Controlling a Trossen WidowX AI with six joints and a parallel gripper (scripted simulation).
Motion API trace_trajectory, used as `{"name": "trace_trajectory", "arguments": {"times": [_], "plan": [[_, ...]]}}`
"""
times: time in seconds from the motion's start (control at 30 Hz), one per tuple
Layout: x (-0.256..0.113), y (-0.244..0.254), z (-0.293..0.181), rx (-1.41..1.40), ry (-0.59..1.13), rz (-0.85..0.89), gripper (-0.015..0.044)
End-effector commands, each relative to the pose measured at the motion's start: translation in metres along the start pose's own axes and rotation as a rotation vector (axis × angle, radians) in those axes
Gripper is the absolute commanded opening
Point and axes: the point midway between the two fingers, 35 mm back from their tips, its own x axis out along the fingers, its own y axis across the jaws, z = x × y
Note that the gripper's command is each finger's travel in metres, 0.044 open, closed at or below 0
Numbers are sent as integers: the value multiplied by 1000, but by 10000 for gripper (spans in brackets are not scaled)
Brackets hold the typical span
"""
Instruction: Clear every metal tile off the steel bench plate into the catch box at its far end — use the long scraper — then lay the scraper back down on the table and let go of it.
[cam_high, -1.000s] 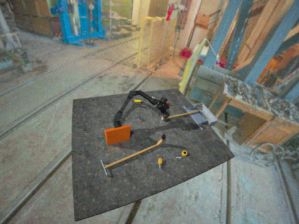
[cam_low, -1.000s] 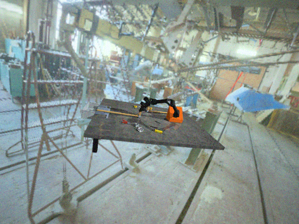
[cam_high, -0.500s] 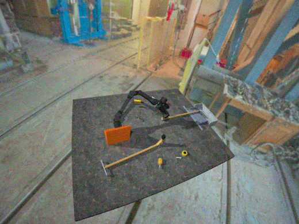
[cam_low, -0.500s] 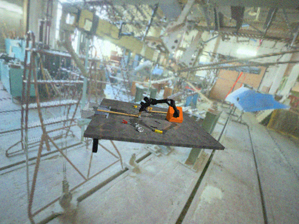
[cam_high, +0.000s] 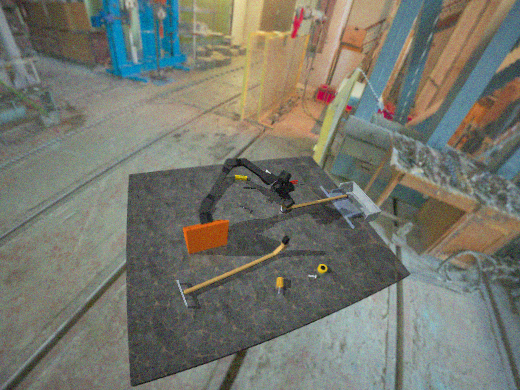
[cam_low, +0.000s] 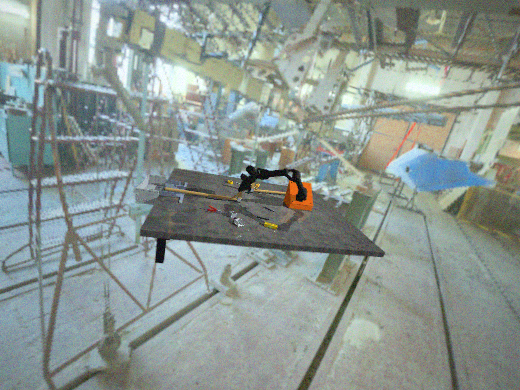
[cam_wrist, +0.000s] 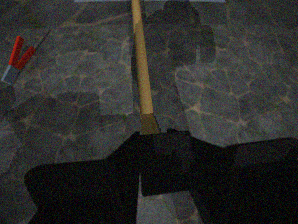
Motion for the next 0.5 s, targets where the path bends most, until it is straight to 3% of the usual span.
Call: {"name": "trace_trajectory", "arguments": {"times": [0.0, 0.47], "plan": [[-8, 1, -1, -4, -8, 1, 0], [-23, 2, -14, -4, -9, 0, 0]]}}
